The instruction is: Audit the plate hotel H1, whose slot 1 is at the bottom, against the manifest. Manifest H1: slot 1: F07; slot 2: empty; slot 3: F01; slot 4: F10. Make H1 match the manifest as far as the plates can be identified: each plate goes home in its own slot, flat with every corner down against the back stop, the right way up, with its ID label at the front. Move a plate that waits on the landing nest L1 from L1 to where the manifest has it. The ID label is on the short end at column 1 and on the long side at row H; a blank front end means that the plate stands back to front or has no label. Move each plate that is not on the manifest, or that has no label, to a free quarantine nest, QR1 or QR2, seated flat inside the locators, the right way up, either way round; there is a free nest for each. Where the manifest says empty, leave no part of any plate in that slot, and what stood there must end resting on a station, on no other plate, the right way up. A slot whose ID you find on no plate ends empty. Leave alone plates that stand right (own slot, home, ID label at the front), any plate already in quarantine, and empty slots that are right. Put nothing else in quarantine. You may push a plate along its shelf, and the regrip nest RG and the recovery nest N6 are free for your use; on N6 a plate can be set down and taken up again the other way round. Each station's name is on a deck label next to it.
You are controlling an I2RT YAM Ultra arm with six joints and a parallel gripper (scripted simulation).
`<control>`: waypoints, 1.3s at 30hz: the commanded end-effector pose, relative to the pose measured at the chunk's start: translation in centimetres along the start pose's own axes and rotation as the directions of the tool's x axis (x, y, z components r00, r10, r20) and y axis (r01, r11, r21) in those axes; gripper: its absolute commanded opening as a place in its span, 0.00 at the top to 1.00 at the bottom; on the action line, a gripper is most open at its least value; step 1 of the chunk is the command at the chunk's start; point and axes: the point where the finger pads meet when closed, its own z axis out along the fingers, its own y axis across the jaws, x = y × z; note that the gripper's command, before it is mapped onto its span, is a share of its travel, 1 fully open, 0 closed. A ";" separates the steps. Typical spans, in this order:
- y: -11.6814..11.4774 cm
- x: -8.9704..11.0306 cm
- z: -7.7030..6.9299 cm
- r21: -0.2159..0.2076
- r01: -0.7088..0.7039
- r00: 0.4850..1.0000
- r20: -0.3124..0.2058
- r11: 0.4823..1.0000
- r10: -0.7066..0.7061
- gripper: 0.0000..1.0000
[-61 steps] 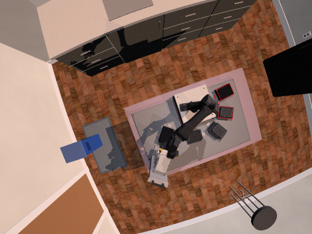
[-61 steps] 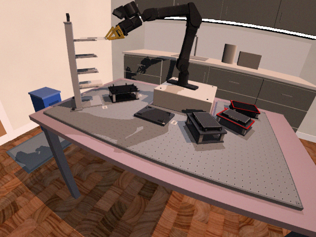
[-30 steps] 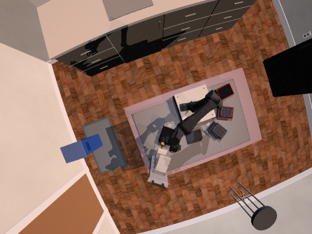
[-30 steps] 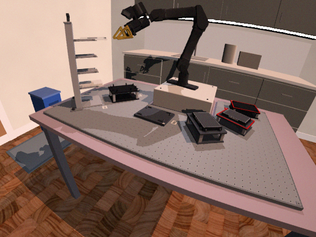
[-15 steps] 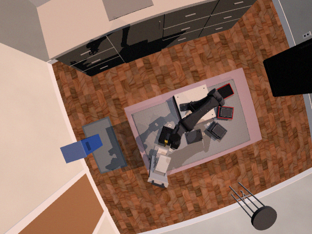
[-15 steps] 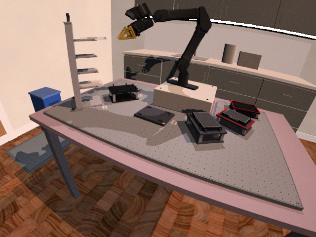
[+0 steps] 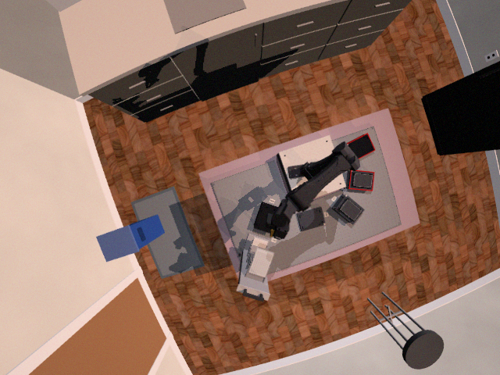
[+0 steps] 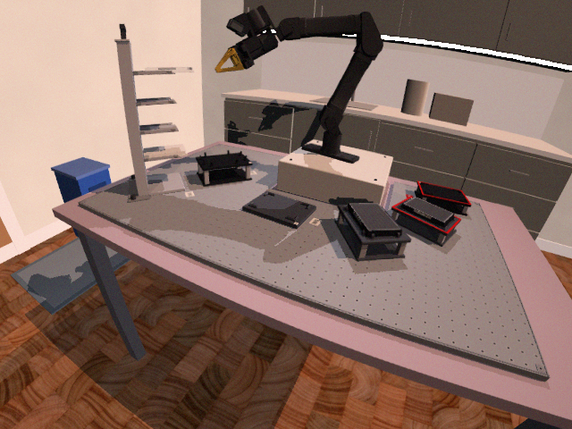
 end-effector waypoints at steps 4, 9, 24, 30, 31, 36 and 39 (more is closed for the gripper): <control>0.1 -0.3 -0.2 -0.002 0.006 1.000 0.009 1.000 -0.006 1.00; 0.1 -0.3 -0.2 -0.002 0.006 1.000 0.009 1.000 -0.006 1.00; 0.1 -0.7 0.5 -0.002 0.006 1.000 0.009 1.000 -0.006 1.00; 0.1 -0.9 0.8 -0.002 0.006 1.000 0.010 1.000 -0.006 1.00; 0.1 -1.0 0.9 -0.002 0.006 1.000 0.010 1.000 -0.006 1.00; 0.1 -1.1 1.1 -0.002 0.006 1.000 0.010 1.000 -0.006 1.00; 0.1 -1.2 1.2 -0.002 0.006 1.000 0.010 1.000 -0.006 1.00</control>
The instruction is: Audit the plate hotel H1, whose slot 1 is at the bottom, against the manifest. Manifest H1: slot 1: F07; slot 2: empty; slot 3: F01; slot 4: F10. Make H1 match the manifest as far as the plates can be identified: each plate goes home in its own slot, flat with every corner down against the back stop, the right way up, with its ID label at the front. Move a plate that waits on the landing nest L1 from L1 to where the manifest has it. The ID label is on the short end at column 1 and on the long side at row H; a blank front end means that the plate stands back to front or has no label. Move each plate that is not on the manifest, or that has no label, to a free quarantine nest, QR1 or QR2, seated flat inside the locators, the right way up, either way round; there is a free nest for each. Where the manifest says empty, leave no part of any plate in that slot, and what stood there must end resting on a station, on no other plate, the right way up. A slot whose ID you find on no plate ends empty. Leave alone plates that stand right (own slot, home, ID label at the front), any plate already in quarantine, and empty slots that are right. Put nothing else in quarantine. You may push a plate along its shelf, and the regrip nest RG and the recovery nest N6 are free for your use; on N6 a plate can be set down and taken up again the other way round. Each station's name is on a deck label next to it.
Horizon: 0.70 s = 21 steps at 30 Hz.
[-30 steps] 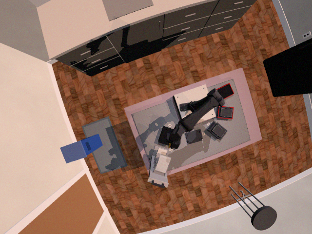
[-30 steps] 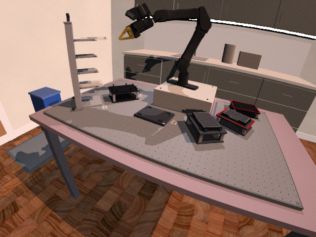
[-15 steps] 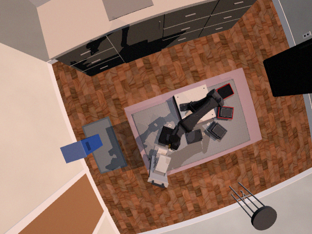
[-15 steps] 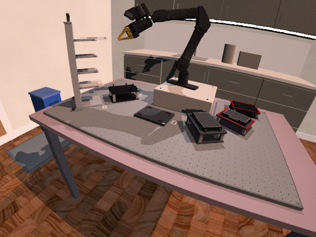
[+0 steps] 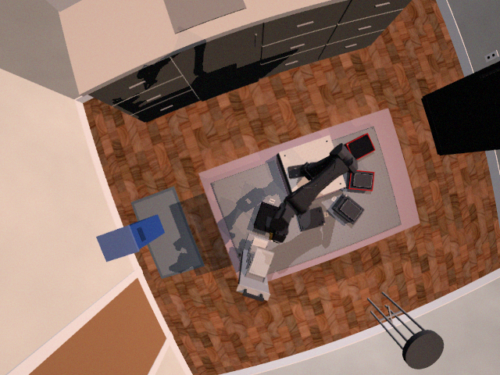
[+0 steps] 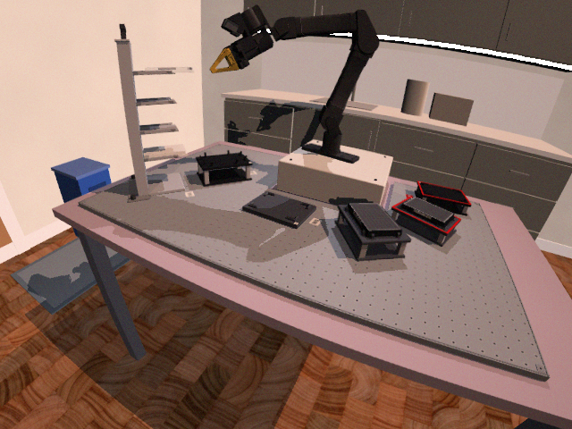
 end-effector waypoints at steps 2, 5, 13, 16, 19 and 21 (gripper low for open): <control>0.0 -0.6 0.0 0.003 0.002 1.000 0.014 1.000 -0.002 1.00; 0.0 -0.7 0.1 0.003 0.002 1.000 0.014 1.000 -0.002 1.00; 0.0 -0.9 0.5 0.003 0.002 1.000 0.014 1.000 -0.002 1.00; 0.0 -1.0 0.6 0.003 0.002 1.000 0.014 1.000 -0.002 1.00; 0.0 -1.1 0.8 0.003 0.002 1.000 0.014 1.000 -0.002 1.00; 0.0 -1.2 0.9 0.003 0.002 1.000 0.014 1.000 -0.002 1.00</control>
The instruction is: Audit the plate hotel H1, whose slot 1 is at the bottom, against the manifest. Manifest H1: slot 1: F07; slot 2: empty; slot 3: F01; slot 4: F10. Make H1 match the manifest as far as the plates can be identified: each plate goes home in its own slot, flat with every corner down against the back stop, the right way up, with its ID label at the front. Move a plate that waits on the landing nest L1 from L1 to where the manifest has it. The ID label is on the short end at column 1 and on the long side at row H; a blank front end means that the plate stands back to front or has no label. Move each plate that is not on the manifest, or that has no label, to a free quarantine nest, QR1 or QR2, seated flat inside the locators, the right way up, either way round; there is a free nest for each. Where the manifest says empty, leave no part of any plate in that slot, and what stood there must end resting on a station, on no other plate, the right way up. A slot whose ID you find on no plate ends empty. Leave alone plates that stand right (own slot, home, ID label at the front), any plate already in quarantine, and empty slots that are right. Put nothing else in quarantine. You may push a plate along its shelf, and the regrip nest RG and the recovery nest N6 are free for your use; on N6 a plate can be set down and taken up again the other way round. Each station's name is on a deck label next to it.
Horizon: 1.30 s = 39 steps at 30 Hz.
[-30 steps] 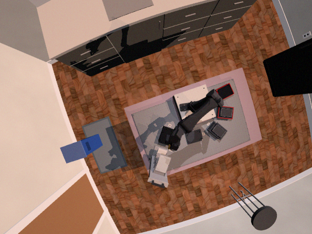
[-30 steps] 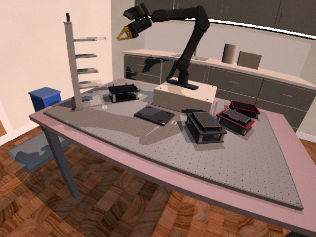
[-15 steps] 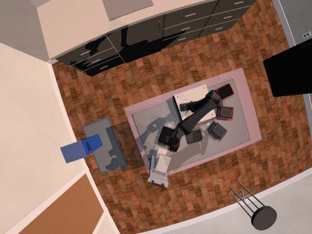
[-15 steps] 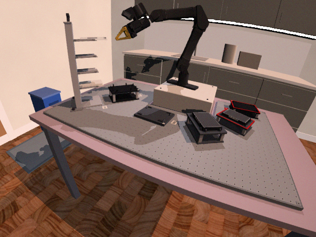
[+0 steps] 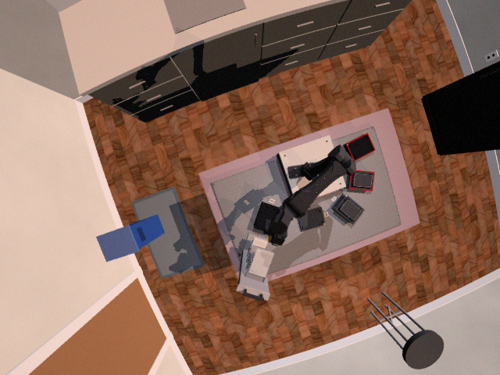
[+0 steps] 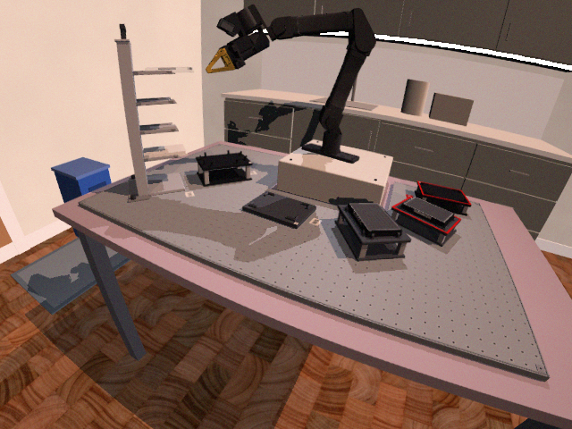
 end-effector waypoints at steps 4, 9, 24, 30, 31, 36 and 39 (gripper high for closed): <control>0.0 -0.7 0.0 0.004 0.001 1.000 0.015 1.000 -0.002 1.00; 0.0 -0.8 0.2 0.004 0.001 1.000 0.015 1.000 -0.002 1.00; 0.0 -1.3 1.0 0.004 0.001 1.000 0.015 1.000 -0.001 1.00; 0.0 -1.5 1.3 0.004 0.001 1.000 0.015 1.000 -0.001 1.00; 0.0 -1.5 1.4 0.004 0.001 1.000 0.015 1.000 -0.001 1.00; 0.0 -1.7 1.6 0.004 0.001 1.000 0.015 1.000 -0.001 1.00; 0.0 -1.8 1.8 0.004 0.001 1.000 0.015 1.000 -0.001 1.00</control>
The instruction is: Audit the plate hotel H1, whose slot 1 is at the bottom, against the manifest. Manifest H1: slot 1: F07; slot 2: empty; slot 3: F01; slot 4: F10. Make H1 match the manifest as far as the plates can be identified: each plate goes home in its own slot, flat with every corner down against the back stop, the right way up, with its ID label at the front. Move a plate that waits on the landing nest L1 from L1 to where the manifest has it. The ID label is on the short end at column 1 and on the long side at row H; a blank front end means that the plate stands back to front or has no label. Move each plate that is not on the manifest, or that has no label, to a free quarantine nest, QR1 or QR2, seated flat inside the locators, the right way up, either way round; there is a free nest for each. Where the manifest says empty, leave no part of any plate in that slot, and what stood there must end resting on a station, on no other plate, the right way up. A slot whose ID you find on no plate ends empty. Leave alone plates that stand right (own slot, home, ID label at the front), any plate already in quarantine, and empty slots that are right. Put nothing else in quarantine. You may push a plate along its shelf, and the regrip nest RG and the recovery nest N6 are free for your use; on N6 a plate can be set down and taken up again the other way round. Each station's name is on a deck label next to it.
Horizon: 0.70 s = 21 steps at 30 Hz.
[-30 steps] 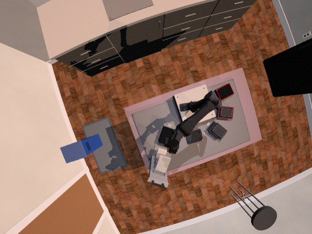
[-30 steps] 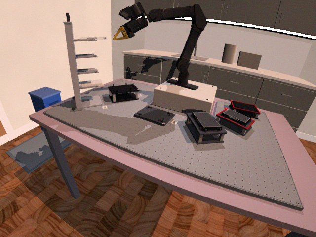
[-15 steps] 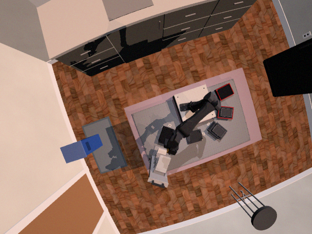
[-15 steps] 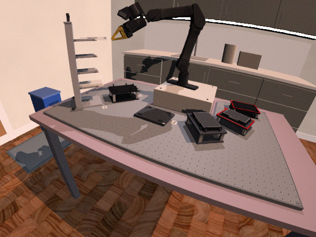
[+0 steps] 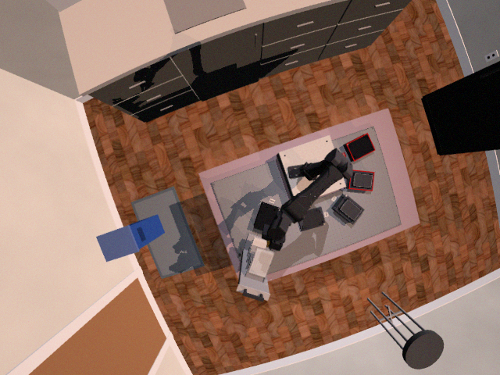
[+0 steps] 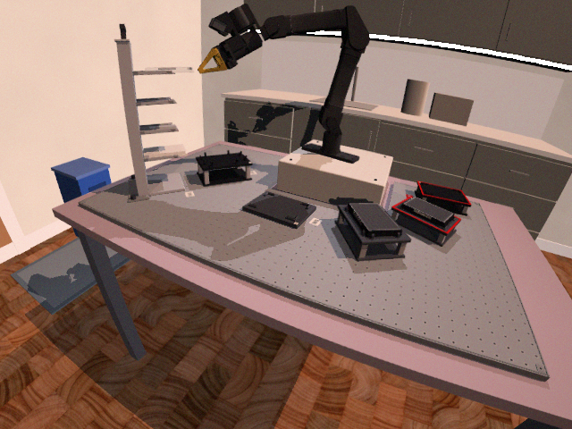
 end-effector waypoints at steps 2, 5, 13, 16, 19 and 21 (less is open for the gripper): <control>0.0 -0.7 -0.2 0.004 0.002 1.000 0.017 1.000 -0.002 1.00; 0.0 -0.8 -0.1 0.004 0.002 1.000 0.017 1.000 -0.002 1.00; 0.0 -1.1 0.4 0.004 0.002 1.000 0.017 1.000 -0.002 1.00; 0.0 -1.2 0.6 0.004 0.002 1.000 0.017 1.000 -0.002 1.00; 0.0 -1.2 0.6 0.004 0.002 1.000 0.017 1.000 -0.002 1.00; 0.0 -1.3 0.7 0.004 0.002 1.000 0.017 1.000 -0.002 1.00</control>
